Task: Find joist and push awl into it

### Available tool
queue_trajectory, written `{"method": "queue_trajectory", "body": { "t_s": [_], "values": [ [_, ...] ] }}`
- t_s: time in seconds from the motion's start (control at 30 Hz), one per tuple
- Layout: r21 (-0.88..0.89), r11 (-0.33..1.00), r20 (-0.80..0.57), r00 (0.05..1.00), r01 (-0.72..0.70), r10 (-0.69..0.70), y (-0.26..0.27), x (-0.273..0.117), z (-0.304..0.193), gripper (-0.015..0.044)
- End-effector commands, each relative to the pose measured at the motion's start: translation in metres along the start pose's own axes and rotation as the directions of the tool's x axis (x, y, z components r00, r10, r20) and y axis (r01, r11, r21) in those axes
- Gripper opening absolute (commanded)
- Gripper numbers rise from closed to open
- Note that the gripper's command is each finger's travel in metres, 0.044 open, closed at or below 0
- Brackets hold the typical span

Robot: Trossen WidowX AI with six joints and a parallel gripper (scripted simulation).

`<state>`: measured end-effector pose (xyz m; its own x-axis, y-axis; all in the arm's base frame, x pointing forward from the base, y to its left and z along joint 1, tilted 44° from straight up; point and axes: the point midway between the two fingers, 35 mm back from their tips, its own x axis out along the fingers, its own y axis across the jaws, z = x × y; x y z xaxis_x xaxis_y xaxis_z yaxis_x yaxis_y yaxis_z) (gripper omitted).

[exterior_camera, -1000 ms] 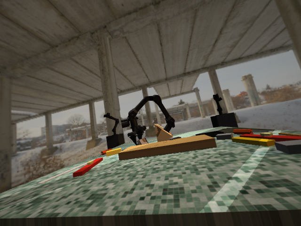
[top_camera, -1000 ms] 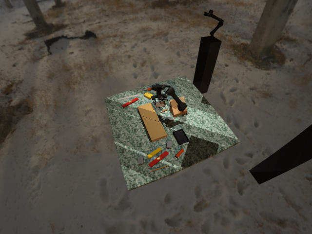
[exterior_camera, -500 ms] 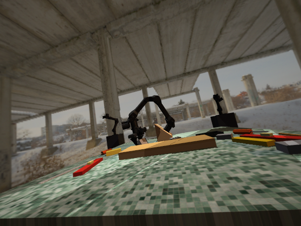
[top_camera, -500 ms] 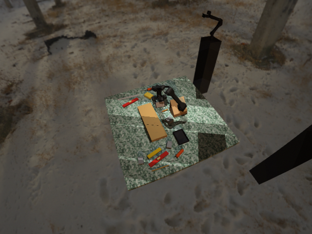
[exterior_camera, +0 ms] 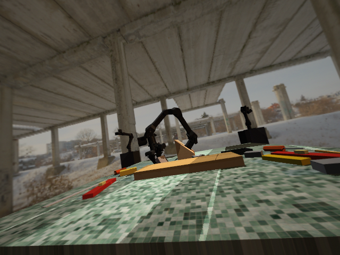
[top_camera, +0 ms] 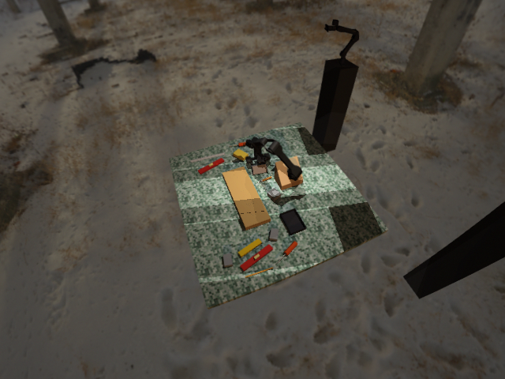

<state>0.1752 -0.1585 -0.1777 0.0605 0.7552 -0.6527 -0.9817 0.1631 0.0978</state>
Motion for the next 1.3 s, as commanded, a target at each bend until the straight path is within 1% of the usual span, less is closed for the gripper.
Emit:
{"method": "queue_trajectory", "body": {
  "t_s": [0.0,0.13,0.6,0.87,1.27],
  "values": [
    [-0.005,1.0,-0.01,1.0,0.006,-0.006,-0.002,-0.012,-0.001,0.0104],
    [-0.005,1.0,-0.01,1.0,0.006,-0.006,-0.003,-0.022,0.0,0.0],
    [-0.005,1.0,-0.011,1.0,0.005,-0.005,-0.001,-0.056,0.004,0.0],
    [-0.004,1.0,-0.018,1.0,0.004,-0.004,-0.001,-0.056,0.005,0.0],
    [-0.001,1.0,-0.069,0.998,0.0,0.0,-0.001,-0.054,0.006,0.0]
  ]
}}
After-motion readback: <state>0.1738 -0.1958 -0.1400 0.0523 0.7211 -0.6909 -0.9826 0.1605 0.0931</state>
